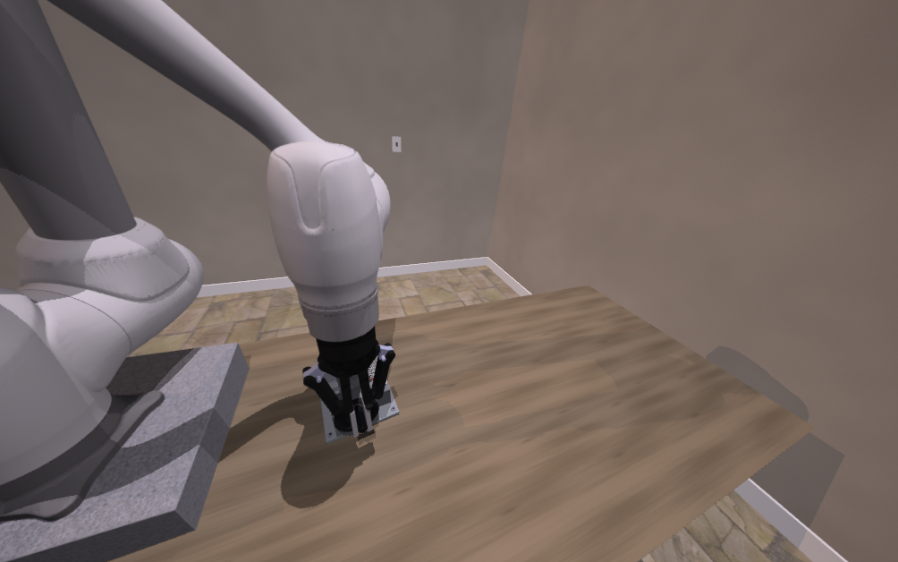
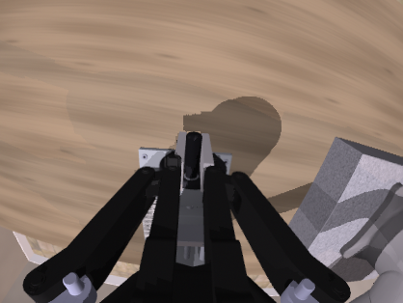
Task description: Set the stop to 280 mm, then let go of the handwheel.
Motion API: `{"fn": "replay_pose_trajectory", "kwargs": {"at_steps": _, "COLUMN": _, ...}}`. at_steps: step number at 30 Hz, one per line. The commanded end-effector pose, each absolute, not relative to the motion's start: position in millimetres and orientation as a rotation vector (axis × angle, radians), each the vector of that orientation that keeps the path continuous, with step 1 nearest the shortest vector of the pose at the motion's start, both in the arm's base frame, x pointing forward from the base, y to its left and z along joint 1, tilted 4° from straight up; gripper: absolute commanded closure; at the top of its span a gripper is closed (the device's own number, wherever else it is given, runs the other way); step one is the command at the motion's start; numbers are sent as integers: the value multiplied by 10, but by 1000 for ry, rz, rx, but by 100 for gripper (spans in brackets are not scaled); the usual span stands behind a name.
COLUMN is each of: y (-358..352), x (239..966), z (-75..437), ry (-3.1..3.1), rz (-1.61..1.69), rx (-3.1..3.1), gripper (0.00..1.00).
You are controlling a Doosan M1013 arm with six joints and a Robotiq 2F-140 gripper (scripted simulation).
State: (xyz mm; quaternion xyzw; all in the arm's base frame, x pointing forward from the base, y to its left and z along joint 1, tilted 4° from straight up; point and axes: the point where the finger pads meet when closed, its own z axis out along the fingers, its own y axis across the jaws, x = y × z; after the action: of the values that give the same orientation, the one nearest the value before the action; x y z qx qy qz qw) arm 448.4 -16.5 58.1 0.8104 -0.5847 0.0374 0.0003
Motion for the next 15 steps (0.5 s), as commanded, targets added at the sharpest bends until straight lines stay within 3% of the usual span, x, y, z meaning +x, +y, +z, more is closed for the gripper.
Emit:
{"fn": "replay_pose_trajectory", "kwargs": {"at_steps": 1, "y": -188, "x": 4414, "z": 572, "ry": -1834, "rz": 115, "rx": 2545, "gripper": 96}}
{"fn": "replay_pose_trajectory", "kwargs": {"at_steps": 15, "y": -269, "x": 4218, "z": 336, "ry": -1834, "rz": 115, "rx": 2545, "gripper": 96}}
